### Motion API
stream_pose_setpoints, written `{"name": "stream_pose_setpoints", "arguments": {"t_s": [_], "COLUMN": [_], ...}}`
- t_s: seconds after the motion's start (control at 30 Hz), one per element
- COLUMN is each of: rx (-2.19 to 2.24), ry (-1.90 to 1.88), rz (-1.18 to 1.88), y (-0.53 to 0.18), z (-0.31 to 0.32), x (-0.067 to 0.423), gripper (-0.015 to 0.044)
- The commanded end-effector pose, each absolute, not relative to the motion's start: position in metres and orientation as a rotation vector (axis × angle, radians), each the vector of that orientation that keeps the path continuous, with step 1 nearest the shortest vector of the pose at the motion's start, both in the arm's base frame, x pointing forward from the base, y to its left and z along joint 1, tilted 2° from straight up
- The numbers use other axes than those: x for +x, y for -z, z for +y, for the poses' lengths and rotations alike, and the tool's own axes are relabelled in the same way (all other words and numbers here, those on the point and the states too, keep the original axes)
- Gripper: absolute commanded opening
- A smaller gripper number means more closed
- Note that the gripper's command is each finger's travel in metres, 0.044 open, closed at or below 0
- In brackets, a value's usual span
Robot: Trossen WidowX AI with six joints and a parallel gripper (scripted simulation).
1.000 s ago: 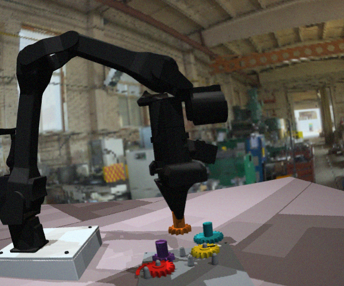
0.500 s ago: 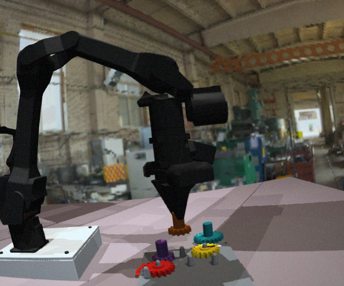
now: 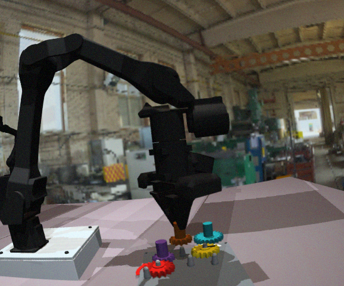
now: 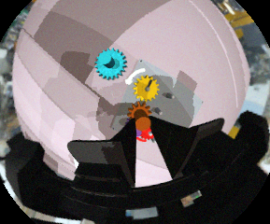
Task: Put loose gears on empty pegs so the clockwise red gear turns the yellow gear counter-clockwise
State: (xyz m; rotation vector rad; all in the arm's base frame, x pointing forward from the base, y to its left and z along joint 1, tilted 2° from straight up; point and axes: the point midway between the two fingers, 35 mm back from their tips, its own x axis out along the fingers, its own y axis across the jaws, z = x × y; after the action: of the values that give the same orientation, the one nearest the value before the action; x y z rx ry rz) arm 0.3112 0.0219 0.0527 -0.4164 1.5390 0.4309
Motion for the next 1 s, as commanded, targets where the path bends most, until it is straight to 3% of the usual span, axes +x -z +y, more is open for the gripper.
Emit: {"name": "stream_pose_setpoints", "arguments": {"t_s": [0.0, 0.6, 0.97], "rx": [-0.399, -0.069, -0.201], "ry": [-0.409, -0.075, -0.208], "rz": [1.544, 1.582, 1.573], "y": [-0.047, -0.029, -0.029], "z": [0.021, 0.021, 0.022], "x": [0.312, 0.311, 0.312], "gripper": [0.0000, 0.0000, 0.0000]}}
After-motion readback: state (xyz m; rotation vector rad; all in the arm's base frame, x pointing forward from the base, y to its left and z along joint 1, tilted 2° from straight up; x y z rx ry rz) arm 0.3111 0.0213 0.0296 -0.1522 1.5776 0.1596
